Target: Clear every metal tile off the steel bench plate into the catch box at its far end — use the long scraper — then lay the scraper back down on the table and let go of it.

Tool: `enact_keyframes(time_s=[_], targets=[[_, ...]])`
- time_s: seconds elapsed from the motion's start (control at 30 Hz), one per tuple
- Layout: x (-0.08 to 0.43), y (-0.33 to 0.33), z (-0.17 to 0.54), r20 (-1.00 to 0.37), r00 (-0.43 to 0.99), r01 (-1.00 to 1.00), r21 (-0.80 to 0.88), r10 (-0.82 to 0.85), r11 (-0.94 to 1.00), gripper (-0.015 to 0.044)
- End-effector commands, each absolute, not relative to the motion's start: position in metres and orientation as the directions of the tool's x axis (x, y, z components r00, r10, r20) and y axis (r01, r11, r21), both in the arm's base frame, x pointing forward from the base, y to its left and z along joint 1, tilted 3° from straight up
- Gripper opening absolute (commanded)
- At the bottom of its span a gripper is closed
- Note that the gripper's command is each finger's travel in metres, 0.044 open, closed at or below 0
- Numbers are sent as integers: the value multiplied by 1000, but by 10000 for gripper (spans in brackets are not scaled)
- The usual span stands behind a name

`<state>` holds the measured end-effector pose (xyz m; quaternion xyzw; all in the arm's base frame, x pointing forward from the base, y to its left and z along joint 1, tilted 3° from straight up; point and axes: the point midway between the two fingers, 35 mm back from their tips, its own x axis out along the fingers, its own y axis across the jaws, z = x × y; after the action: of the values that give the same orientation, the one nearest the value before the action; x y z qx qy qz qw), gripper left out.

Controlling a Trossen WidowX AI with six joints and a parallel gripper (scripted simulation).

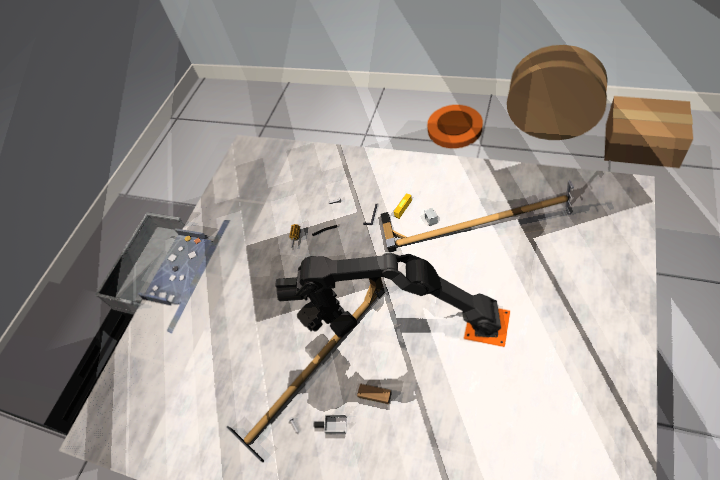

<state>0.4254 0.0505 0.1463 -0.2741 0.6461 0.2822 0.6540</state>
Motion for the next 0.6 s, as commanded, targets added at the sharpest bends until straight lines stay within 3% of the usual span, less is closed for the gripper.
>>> enact_keyframes(time_s=[0.0,0.57], targets=[[424,68,147,-1000,4,-746,8,17,666,0],[411,132,145,-1000,-6,-834,13,14,552,0]])
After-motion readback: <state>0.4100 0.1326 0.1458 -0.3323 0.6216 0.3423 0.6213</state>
